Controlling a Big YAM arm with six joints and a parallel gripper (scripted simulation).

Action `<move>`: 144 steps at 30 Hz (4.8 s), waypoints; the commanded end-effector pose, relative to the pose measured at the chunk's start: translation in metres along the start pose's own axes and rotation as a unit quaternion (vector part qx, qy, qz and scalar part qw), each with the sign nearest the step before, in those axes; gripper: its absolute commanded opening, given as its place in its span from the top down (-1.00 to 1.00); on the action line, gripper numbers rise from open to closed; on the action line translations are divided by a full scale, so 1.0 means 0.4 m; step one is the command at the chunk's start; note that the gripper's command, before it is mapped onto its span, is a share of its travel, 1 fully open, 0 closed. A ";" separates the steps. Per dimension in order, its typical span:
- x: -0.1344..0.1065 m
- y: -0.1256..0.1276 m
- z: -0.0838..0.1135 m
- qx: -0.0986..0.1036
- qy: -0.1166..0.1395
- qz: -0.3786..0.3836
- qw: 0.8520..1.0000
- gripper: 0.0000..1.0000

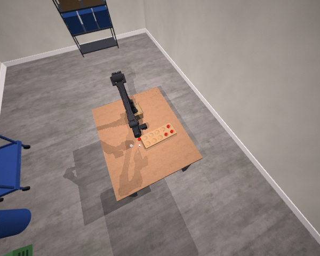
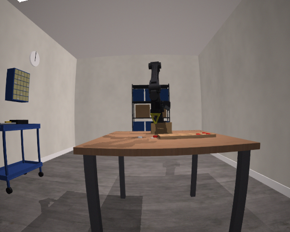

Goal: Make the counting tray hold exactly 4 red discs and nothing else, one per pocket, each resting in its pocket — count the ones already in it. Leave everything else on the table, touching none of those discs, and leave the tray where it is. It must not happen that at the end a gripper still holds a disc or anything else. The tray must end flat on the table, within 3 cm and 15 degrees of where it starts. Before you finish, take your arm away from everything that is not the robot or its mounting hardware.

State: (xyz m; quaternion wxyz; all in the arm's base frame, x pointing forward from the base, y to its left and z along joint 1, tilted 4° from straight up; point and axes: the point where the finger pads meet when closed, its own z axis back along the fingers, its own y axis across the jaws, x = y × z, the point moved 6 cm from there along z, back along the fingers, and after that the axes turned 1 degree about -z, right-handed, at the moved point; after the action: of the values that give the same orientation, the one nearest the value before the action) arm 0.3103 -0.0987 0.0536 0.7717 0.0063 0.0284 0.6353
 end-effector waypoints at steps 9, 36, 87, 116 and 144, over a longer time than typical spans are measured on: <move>-0.008 -0.004 -0.046 0.001 0.001 0.002 1.000 0.11; -0.008 0.000 -0.147 0.002 0.001 0.002 1.000 0.11; -0.008 0.004 -0.226 0.003 0.001 0.002 1.000 0.11; -0.008 0.005 -0.236 0.003 0.001 0.002 1.000 0.11; -0.008 0.005 -0.237 0.003 0.001 0.001 1.000 1.00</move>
State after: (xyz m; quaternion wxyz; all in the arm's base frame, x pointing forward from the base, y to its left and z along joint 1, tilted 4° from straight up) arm 0.3064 -0.1013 -0.0338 0.7716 0.0051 0.0277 0.6355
